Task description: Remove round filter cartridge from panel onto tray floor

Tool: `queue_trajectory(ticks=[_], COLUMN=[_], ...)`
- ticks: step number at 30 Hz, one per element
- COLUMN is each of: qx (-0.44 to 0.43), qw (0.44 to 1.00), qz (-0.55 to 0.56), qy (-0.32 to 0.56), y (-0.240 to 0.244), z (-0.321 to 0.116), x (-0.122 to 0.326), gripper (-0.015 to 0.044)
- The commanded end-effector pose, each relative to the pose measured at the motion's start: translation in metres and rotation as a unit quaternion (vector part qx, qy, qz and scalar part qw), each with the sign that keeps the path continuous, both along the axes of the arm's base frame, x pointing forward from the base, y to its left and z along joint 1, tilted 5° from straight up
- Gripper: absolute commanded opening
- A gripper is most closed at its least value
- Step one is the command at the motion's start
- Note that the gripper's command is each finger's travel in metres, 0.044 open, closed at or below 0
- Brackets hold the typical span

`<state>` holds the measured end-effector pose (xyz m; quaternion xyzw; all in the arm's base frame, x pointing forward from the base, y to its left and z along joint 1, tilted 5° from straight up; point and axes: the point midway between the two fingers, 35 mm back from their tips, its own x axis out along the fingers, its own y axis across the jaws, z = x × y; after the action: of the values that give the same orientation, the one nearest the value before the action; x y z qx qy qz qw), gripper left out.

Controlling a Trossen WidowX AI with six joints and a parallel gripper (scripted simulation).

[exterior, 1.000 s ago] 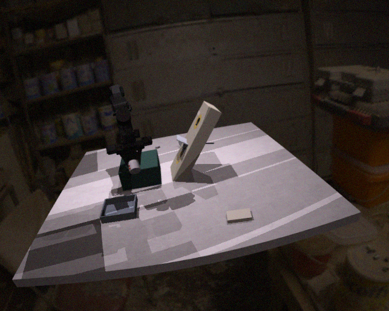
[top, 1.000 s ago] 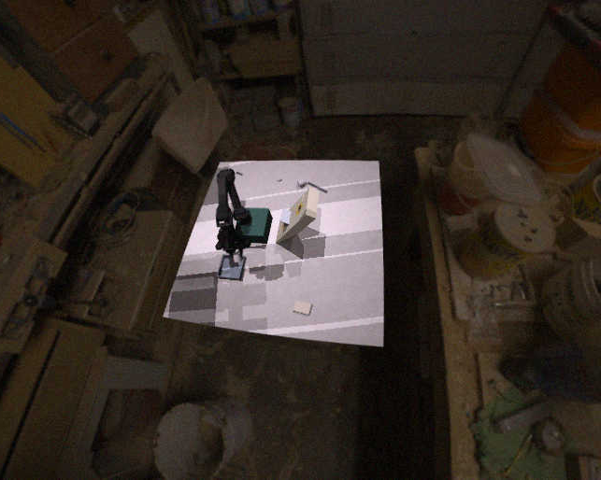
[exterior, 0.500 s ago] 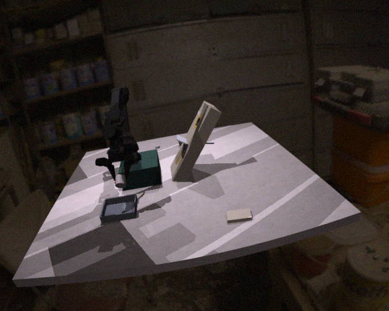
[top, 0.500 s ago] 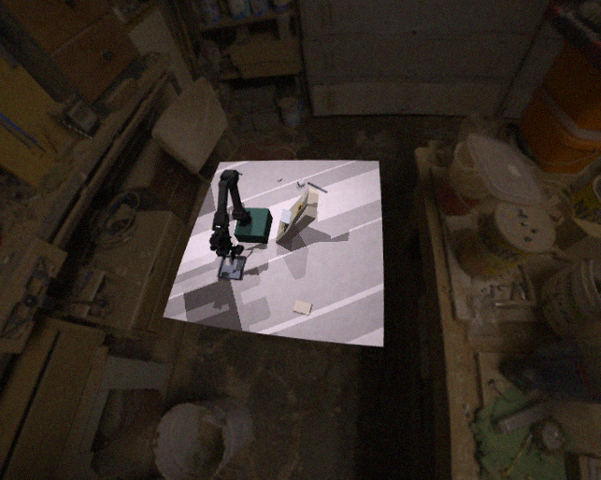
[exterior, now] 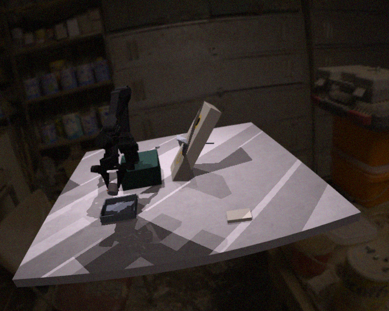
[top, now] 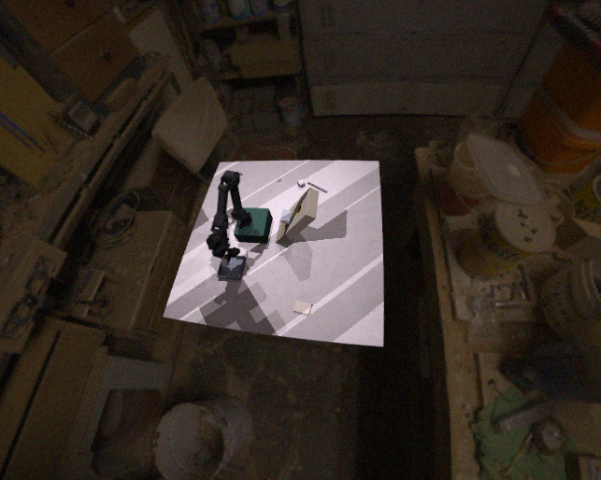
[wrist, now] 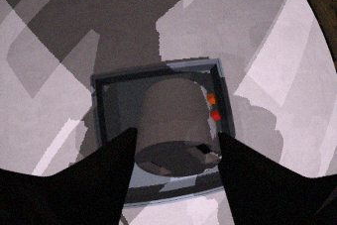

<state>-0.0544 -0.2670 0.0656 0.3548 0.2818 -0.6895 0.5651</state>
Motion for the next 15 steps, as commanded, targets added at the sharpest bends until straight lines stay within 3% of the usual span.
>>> queue_trajectory(ticks=[1, 15], qx=[0.002, 0.003], qw=[1.000, 1.000], qz=[0.001, 0.001], qy=[-0.001, -0.001], y=[-0.002, -0.004], z=[-0.015, -0.065], x=[-0.001, 0.000], gripper=[0.0000, 0.0000])
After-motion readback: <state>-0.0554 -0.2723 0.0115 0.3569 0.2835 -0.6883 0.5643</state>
